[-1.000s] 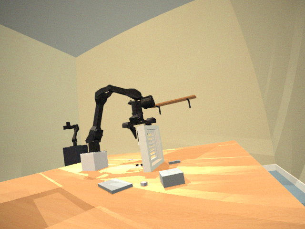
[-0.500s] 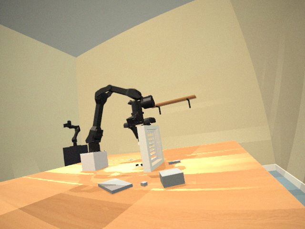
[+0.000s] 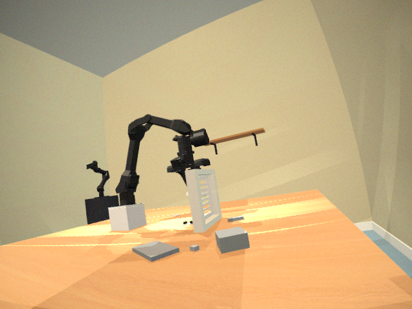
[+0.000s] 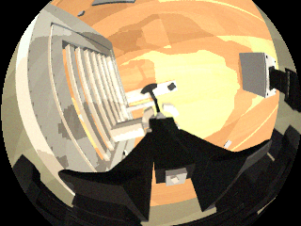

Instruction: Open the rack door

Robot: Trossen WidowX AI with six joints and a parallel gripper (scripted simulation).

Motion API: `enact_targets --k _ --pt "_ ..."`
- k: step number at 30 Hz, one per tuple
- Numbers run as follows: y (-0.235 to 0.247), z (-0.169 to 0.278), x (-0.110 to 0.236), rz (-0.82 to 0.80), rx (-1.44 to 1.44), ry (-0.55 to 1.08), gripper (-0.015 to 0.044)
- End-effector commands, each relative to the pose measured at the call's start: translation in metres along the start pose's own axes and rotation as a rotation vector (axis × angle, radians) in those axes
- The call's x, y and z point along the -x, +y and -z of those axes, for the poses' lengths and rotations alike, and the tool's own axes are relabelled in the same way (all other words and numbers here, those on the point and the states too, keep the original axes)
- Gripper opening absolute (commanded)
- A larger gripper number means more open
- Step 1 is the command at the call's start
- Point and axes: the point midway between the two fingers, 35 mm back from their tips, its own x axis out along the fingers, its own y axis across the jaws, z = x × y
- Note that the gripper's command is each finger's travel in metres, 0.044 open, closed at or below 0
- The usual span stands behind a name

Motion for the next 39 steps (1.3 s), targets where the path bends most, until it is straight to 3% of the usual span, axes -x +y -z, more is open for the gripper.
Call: enact_targets --k 1,39 --pt "0.000 0.000 0.000 0.000 -0.003 0.001 0.0014" --pt "-0.034 -0.033 -0.001 0.004 0.678 -0.001 0.0014"
